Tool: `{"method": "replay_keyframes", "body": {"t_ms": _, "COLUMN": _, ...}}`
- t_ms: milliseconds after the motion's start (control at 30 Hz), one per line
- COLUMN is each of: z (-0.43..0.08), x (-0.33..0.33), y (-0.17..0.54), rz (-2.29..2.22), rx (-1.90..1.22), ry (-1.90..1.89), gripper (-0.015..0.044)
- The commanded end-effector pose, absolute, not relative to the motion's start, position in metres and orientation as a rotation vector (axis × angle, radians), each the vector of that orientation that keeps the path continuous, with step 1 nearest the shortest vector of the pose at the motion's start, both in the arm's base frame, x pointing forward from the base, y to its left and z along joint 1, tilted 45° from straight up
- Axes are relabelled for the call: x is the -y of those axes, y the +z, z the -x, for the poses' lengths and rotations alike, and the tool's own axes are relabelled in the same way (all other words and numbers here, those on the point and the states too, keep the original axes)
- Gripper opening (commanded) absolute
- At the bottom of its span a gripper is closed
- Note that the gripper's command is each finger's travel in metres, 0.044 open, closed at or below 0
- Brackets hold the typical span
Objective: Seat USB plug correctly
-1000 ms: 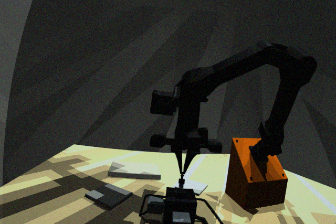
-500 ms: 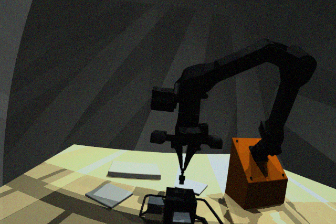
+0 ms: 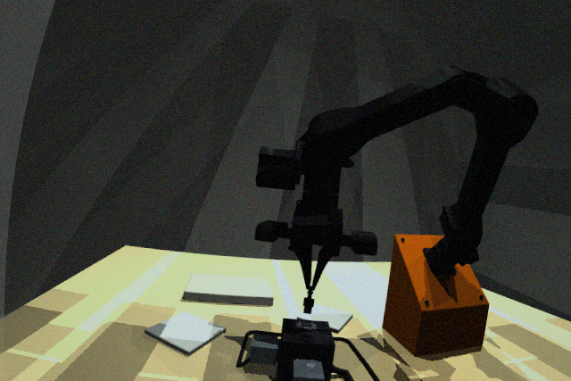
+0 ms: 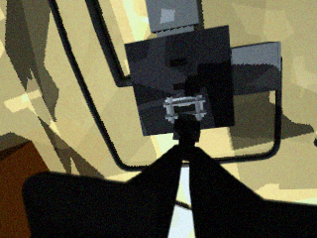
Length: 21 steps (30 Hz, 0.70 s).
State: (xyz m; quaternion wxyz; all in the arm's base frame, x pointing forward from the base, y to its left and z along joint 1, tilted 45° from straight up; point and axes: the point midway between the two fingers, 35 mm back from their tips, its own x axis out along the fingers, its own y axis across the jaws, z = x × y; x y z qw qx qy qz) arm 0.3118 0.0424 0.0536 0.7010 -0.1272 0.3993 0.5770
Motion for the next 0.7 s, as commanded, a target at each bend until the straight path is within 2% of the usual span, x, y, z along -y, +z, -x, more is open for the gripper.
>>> {"method": "replay_keyframes", "body": {"t_ms": 0, "z": -0.3118, "x": -0.0426, "y": 0.0531, "rz": 0.202, "rx": -0.952, "ry": 1.234, "gripper": 0.0000}}
{"method": "replay_keyframes", "body": {"t_ms": 667, "z": -0.3118, "x": -0.0426, "y": 0.0531, "rz": -0.210, "rx": -1.238, "ry": 0.947, "gripper": 0.0000}}
